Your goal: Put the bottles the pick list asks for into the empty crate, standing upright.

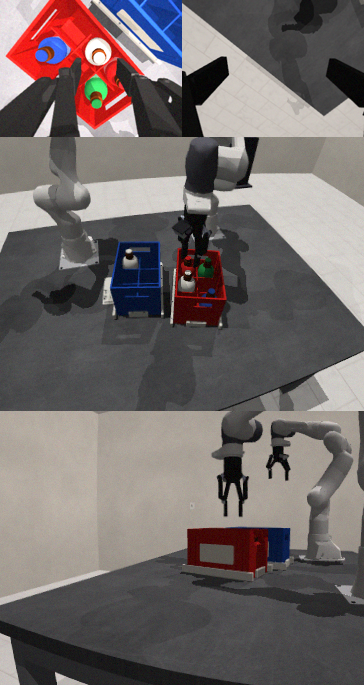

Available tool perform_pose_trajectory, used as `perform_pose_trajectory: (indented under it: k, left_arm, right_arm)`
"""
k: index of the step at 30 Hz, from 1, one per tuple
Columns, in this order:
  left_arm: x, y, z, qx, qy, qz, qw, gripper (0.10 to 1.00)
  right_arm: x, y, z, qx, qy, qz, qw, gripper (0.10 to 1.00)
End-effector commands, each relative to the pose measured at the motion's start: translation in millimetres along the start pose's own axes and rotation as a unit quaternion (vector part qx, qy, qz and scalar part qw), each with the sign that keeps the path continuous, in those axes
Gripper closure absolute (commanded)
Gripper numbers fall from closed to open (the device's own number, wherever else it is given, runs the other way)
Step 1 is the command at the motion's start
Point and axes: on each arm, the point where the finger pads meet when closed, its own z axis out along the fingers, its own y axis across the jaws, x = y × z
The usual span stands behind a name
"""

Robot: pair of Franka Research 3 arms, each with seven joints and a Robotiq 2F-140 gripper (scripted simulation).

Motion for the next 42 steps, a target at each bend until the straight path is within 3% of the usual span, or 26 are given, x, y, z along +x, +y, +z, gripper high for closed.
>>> perform_pose_trajectory:
  k: [1, 42]
  left_arm:
    - [0, 1, 5.9, -0.002, 0.0, 0.008, 1.0, 0.656]
    - [0, 1, 55.2, -0.002, 0.0, 0.008, 1.0, 0.656]
  right_arm:
    - [1, 0, 0.4, 0.0, 0.002, 0.002, 1.0, 0.098]
    - [1, 0, 0.4, 0.0, 0.002, 0.002, 1.0, 0.098]
